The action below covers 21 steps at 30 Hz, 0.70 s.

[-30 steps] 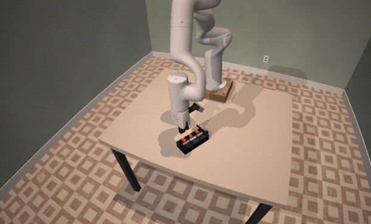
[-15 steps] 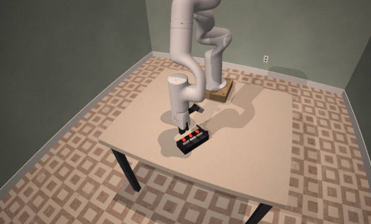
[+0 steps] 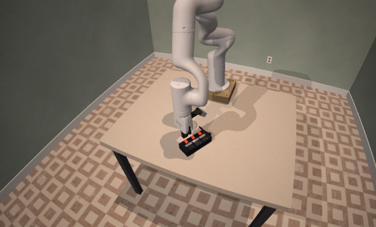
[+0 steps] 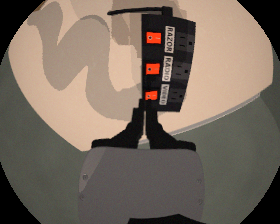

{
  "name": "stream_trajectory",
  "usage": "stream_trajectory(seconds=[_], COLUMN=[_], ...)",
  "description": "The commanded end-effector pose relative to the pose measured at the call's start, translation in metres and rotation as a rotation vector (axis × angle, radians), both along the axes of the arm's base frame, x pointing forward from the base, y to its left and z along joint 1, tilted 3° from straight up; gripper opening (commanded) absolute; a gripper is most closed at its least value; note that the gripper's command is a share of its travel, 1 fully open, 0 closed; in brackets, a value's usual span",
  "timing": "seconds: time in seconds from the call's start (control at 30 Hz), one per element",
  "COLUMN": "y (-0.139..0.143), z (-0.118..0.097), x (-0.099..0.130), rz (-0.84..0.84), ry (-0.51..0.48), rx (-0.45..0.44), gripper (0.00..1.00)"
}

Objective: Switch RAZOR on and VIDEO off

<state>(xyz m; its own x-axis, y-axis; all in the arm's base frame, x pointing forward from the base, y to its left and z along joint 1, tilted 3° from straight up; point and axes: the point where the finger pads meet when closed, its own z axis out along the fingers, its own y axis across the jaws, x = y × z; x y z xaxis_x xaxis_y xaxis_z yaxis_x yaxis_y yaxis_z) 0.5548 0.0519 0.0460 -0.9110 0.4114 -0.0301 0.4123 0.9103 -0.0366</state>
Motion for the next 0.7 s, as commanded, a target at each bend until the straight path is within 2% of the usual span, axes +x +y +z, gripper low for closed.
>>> stream_trajectory(seconds=[0.0, 0.67], y=[0.0, -0.001], z=[-0.005, -0.021], x=[0.001, 0.002], rz=[0.0, 0.0], ry=[-0.002, -0.002], rx=[0.0, 0.0], gripper=[0.0, 0.0])
